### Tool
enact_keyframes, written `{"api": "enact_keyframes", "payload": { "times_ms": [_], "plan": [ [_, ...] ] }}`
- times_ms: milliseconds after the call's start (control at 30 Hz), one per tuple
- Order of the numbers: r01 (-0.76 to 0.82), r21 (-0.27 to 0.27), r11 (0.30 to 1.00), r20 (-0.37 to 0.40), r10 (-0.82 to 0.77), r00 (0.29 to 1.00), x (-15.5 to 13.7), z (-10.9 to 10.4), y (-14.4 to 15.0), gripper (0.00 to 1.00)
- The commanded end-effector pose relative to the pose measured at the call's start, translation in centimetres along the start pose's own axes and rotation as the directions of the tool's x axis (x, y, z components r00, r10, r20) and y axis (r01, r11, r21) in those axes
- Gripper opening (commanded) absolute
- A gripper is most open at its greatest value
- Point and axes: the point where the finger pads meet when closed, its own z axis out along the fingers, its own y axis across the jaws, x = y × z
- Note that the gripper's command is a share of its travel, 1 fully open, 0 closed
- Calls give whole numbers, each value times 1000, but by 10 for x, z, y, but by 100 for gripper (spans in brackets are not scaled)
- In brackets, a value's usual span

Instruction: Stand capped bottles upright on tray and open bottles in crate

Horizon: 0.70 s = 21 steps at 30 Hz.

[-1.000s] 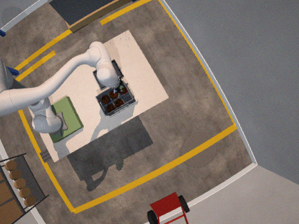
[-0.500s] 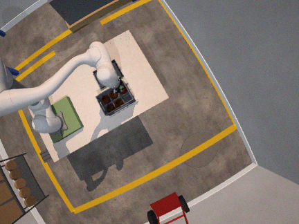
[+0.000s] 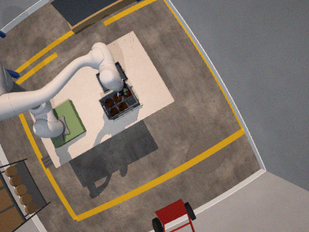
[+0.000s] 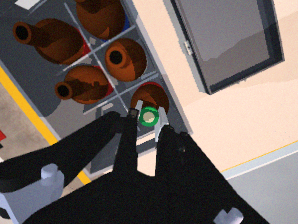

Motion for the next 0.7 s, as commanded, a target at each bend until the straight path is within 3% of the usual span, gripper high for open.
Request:
{"api": "enact_keyframes", "payload": {
  "times_ms": [0, 667],
  "plan": [
    [0, 0, 1000, 0, 0, 1000, 0, -10, 0, 0],
    [0, -1, 1000, 0, 0, 1000, 0, -68, 0, 0]
  ]
}}
